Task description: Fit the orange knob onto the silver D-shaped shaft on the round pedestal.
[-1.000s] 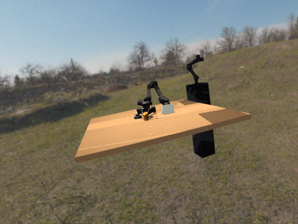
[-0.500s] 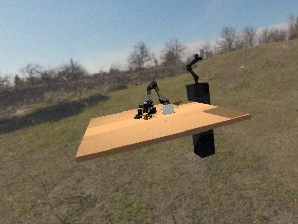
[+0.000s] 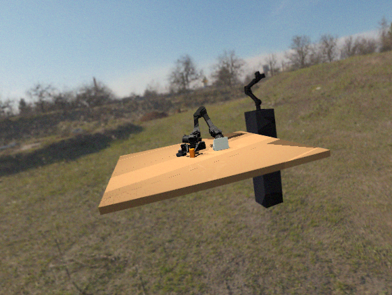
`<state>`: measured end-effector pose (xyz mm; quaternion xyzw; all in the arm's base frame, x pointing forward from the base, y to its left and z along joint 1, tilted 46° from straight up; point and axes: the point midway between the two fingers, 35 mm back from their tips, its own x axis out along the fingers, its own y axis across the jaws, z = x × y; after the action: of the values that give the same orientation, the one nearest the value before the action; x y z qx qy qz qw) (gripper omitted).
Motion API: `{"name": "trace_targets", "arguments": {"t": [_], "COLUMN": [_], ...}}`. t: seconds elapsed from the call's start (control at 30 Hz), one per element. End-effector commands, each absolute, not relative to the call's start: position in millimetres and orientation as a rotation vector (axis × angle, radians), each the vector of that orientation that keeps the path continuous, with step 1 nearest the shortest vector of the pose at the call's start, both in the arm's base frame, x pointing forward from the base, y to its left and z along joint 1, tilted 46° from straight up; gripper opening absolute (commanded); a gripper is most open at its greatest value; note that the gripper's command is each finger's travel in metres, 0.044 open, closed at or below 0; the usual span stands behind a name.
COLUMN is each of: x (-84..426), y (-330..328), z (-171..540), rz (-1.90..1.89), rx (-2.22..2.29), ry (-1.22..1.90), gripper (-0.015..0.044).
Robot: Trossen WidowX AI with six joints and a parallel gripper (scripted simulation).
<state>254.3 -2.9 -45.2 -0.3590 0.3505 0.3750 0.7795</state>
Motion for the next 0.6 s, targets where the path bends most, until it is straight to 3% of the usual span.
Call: {"name": "trace_targets", "arguments": {"t": [0.0,0.33,0.57], "x": [254.7,254.7,254.7], "y": [-2.3,-2.3,-2.3], "z": [-44.8,-44.8,-44.8], "rz": [0.812,0.812,0.812], "rx": [-0.774,-0.774,-0.774], "ry": [0.752,0.752,0.752], "gripper": [0.026,0.026,0.044]}}
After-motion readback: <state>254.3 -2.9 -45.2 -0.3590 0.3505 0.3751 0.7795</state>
